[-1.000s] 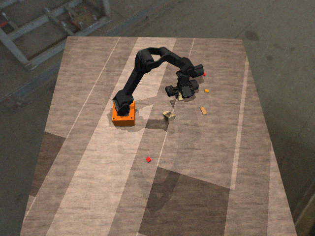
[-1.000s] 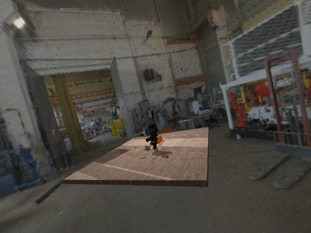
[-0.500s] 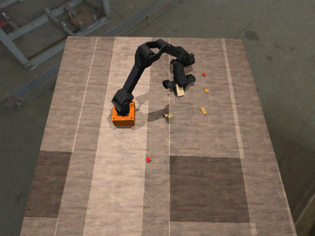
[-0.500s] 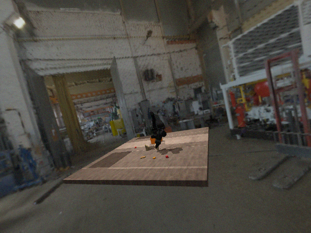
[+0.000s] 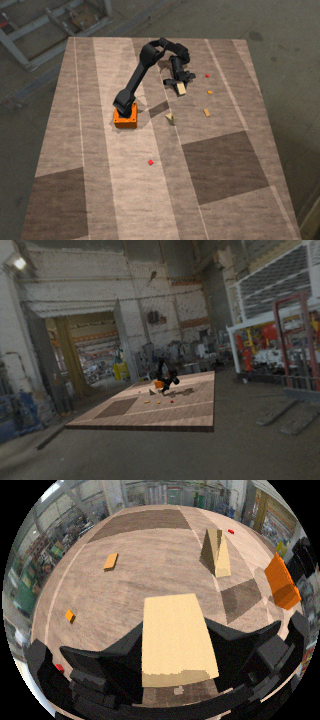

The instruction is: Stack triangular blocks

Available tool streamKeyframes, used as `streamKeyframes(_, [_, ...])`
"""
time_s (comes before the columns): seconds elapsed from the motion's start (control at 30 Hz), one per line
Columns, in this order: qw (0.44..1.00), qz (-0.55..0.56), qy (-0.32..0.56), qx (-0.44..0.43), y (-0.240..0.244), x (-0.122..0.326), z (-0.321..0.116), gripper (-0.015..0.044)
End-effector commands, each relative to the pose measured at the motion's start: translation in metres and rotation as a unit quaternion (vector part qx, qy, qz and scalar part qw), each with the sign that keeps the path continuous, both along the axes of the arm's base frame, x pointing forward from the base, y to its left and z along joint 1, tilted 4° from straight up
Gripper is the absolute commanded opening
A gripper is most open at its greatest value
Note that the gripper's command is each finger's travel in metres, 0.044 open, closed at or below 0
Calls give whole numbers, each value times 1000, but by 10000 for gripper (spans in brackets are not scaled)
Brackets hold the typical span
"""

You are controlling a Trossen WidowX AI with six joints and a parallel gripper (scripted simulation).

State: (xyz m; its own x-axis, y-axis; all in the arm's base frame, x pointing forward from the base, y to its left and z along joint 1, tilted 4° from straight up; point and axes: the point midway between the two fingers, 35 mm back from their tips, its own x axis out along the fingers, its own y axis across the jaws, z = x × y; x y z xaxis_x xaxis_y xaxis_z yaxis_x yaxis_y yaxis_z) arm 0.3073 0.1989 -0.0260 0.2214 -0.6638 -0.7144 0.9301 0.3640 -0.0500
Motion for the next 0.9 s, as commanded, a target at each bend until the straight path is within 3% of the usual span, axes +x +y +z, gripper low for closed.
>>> streamKeyframes(0.0, [1000,-4,5,8,-1,1,1,105])
streamKeyframes(0.43, [1000,-4,5,8,-1,1,1,440])
streamKeyframes(0.7, [1000,-4,5,8,-1,1,3,440])
streamKeyframes(0.87, [1000,-4,3,7,-2,7,74,440])
